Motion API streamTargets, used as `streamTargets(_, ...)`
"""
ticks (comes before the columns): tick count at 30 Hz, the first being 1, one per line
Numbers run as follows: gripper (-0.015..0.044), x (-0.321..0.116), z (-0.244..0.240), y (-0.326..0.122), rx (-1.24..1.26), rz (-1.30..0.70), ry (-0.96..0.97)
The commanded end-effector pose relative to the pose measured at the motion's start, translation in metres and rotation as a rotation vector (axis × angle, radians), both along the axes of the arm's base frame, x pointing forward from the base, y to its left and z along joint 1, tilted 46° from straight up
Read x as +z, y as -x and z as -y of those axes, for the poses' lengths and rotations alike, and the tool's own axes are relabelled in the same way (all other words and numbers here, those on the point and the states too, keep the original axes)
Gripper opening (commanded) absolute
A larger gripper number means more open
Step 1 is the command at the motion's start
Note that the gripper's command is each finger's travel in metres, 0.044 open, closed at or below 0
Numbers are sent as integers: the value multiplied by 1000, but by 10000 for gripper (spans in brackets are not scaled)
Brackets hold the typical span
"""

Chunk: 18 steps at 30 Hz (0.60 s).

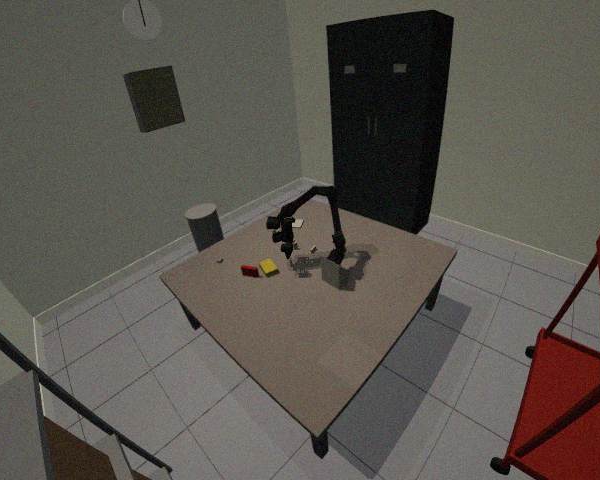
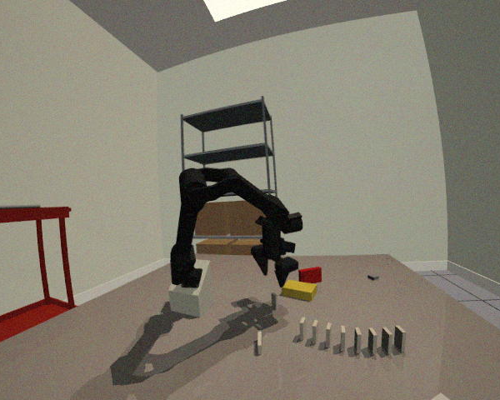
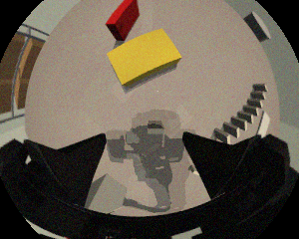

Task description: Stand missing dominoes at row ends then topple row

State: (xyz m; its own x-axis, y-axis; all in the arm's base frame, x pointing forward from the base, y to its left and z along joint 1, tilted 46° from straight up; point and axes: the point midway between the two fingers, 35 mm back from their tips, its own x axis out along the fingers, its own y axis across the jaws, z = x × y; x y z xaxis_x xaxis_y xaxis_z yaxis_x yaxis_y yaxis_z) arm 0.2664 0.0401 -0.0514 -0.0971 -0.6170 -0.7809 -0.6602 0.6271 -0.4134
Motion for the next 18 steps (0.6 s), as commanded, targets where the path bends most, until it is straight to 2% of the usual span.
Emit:
streamTargets(1,440,18,-3,-4,30,12,122)
streamTargets(6,440,17,-2,-4,30,12,122)
streamTargets(13,440,-23,40,0,30,13,124)
streamTargets(18,440,-28,45,1,30,13,125)
